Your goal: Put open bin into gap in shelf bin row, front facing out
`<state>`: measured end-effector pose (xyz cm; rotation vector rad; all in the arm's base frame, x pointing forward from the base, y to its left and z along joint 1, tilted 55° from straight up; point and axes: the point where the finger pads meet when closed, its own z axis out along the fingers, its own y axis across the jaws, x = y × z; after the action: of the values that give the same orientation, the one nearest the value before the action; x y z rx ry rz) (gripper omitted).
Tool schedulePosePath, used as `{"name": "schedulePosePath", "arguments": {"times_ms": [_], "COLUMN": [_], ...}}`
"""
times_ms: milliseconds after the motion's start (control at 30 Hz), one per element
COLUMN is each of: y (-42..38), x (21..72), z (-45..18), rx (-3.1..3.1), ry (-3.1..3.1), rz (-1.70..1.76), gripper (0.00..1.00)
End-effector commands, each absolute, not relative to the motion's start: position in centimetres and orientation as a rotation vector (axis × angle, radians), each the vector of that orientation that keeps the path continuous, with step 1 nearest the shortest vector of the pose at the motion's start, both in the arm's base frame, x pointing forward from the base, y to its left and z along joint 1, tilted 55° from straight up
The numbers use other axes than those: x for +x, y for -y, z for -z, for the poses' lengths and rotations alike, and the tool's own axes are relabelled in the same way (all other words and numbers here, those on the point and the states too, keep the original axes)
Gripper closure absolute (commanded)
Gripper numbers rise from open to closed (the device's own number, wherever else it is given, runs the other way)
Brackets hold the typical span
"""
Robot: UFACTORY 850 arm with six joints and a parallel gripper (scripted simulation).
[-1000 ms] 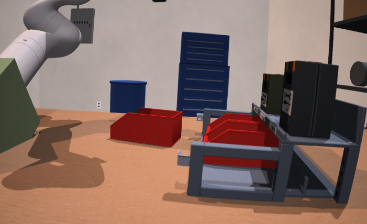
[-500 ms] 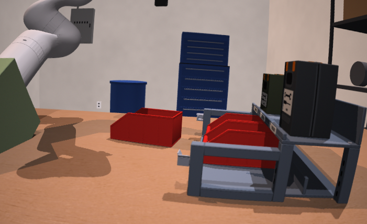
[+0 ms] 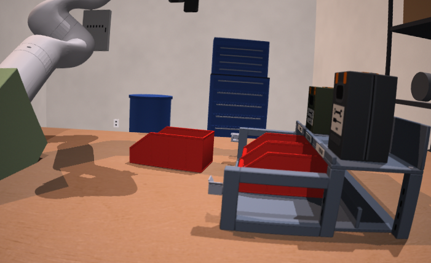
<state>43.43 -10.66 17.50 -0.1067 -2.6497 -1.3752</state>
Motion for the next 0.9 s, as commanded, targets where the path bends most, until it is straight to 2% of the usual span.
{"name": "schedulePosePath", "arguments": {"times_ms": [0,167,567,733,867], "y": [10.7,7.9,7.9,4.9,4.9], "x": [43.5,43.0,43.0,42.5,42.5], "z": [-17.7,-21.7,-21.7,-26.1,-26.1], "rx": [-0.107,-0.107,-0.107,-0.107,-0.107], "ry": [2.652,2.652,2.652,2.652,2.652], "rz": [1.375,1.375,1.375,1.375,1.375], "gripper": [0.00,0.00,0.00,0.00,0.00]}}
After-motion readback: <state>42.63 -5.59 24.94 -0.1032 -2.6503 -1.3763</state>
